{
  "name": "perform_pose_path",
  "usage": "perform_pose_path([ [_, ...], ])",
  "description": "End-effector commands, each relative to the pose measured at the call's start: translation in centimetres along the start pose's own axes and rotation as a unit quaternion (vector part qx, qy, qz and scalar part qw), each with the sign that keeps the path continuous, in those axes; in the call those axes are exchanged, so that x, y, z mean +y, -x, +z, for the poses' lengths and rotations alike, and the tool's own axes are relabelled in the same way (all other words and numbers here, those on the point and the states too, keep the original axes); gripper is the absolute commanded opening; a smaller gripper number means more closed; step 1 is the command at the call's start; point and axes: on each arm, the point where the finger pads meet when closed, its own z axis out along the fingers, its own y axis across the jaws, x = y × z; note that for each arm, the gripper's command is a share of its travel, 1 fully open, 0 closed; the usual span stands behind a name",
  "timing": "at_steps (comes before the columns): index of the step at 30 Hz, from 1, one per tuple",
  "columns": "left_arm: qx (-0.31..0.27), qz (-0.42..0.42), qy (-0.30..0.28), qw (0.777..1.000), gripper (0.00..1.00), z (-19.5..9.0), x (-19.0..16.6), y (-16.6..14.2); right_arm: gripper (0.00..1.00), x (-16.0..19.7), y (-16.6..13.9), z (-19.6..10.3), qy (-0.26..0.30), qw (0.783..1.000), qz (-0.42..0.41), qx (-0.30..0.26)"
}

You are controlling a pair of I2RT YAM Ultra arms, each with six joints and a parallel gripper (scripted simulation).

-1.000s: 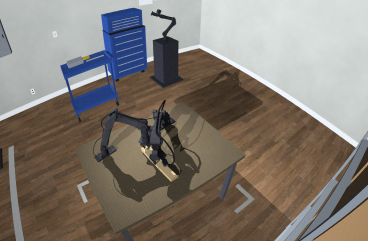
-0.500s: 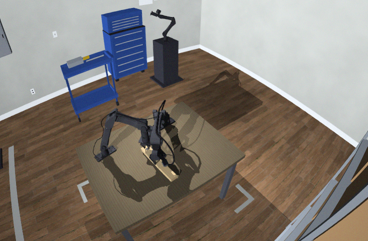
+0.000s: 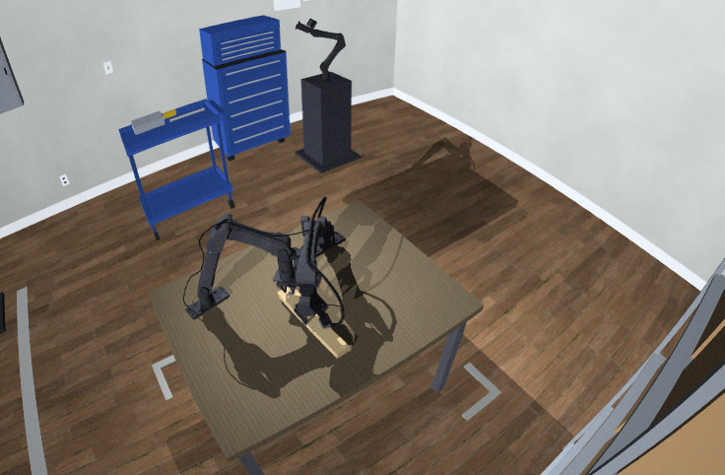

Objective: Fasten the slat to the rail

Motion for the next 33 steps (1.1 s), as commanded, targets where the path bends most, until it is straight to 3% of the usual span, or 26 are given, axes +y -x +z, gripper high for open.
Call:
perform_pose_path([
  [1, -0.006, 0.0, -0.005, 1.0, 0.72, -0.62, -0.13, 0.15, 0.34, -0.25, 0.1, -0.56, -0.007, 1.0, -0.003, -0.005],
  [33, -0.006, 0.0, -0.005, 1.0, 0.72, -0.62, -0.13, 0.15, 0.34, -0.28, 0.11, 0.19, -0.007, 1.0, -0.003, -0.005],
])
